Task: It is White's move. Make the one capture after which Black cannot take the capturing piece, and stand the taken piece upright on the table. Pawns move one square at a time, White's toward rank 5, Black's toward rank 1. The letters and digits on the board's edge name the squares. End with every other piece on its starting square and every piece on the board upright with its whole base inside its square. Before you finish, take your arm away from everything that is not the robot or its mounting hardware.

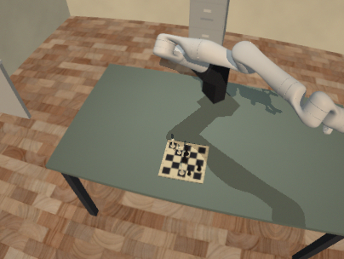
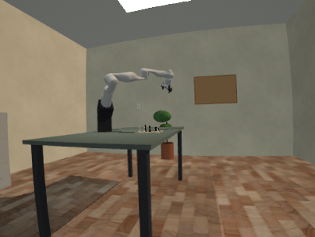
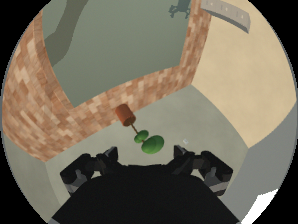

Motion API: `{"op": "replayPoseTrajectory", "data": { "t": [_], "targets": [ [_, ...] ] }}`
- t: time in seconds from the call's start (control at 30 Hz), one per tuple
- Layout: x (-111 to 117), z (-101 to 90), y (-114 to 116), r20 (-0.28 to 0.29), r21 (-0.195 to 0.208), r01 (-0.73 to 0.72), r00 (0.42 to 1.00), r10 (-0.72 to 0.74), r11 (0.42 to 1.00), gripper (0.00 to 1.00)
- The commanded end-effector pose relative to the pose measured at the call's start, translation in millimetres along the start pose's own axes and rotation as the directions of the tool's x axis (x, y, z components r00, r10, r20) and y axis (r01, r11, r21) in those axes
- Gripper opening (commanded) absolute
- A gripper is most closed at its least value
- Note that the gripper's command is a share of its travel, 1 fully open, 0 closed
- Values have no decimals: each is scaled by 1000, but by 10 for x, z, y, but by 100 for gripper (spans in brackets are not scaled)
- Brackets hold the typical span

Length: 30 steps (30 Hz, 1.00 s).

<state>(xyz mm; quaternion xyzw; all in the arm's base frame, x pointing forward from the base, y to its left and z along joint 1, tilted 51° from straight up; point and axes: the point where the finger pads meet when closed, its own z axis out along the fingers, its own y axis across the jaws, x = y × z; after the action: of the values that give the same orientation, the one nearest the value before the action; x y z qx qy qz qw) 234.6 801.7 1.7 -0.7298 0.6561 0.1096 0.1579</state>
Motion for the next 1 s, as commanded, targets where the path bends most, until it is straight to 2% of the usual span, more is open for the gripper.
{"op": "replayPoseTrajectory", "data": {
  "t": [0.0,0.2,0.23,0.5,0.53,0.8,0.83,0.97],
  "targets": [
    [66,-61,-194,-7,15,-22,1000,22,1000,100],
    [66,-61,-194,-7,15,-22,1000,22,1000,100],
    [232,-133,-451,-37,39,-63,997,65,997,100],
    [232,-133,-451,-37,39,-63,997,65,997,100],
    [404,-211,-700,-66,64,-104,992,108,993,100],
    [404,-211,-700,-66,64,-104,992,108,993,100],
    [582,-296,-940,-93,91,-144,984,152,985,100],
    [582,-296,-940,-93,91,-144,984,152,985,100]
  ]
}}
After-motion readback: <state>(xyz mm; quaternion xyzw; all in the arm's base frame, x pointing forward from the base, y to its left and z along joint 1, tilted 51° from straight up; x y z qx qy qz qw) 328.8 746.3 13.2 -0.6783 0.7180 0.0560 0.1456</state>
